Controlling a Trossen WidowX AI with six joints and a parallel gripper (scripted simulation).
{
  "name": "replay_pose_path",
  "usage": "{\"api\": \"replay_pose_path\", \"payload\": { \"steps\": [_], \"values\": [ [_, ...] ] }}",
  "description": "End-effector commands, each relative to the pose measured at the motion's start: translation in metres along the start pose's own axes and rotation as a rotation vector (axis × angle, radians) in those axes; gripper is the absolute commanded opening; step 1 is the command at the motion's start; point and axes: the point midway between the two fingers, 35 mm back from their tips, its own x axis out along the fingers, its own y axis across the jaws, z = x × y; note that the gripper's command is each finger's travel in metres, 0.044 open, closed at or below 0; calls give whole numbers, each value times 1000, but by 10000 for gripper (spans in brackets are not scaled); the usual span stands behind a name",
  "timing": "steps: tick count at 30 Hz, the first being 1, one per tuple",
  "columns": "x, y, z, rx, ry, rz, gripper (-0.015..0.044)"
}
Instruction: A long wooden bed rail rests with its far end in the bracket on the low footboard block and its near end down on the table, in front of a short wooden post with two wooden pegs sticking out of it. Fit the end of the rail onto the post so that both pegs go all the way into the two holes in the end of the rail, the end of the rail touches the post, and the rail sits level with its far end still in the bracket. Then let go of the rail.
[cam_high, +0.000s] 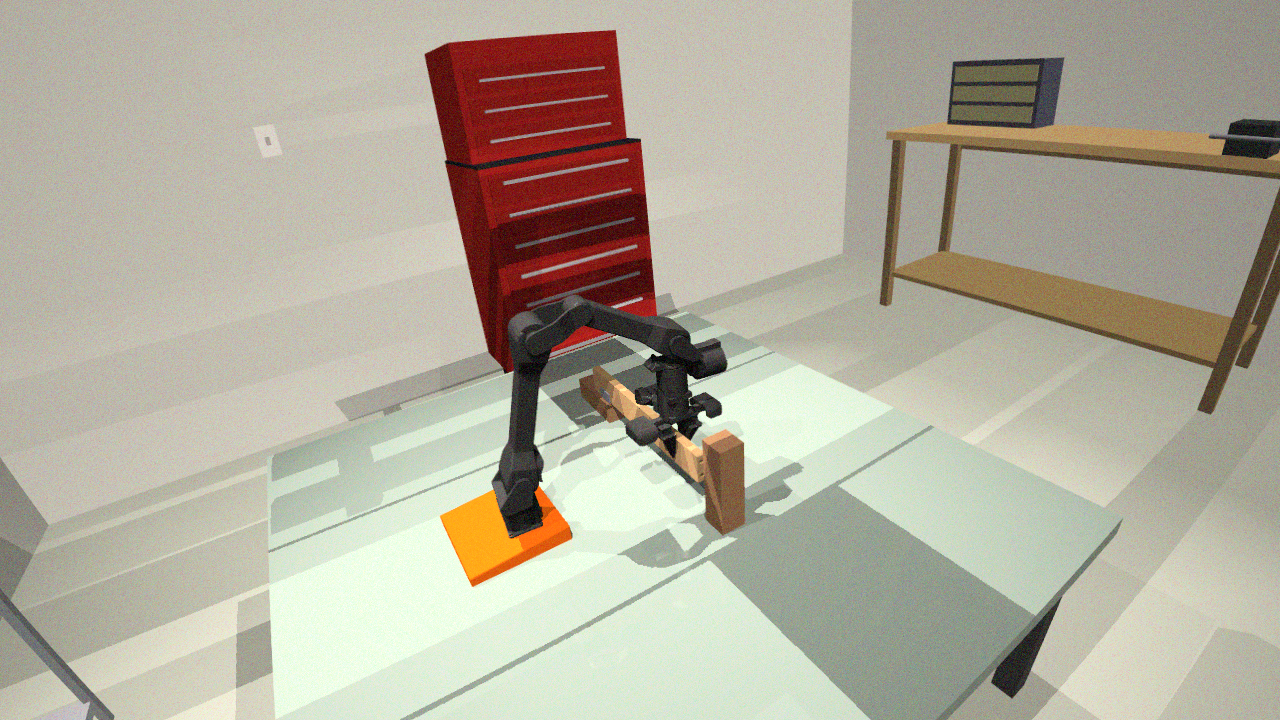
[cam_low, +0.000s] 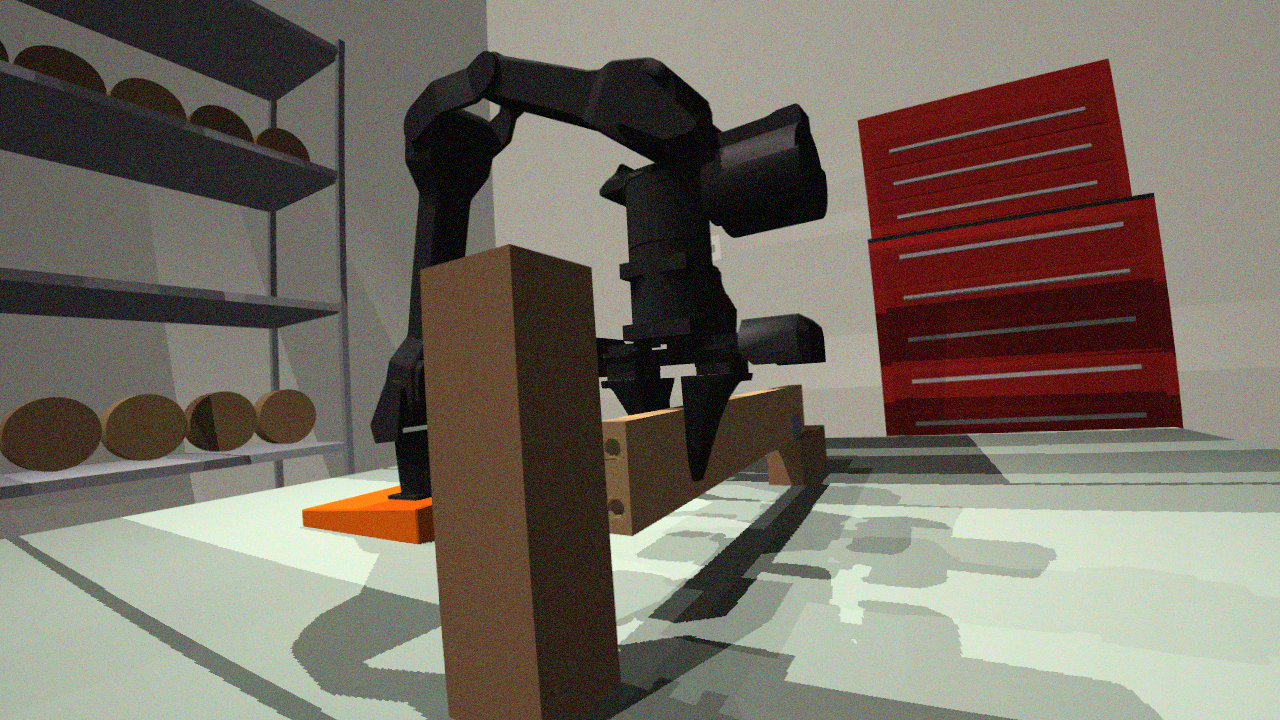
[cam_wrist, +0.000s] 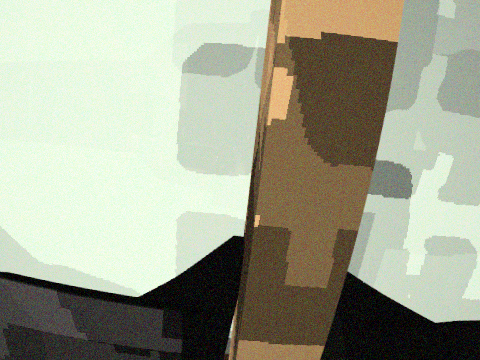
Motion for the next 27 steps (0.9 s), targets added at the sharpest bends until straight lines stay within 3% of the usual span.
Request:
{"api": "replay_pose_path", "payload": {
  "steps": [1, 27],
  "values": [
    [-6, -2, 1, 1, -7, -12, 0],
    [-3, -1, 1, 1, -7, -12, 0]
  ]
}}
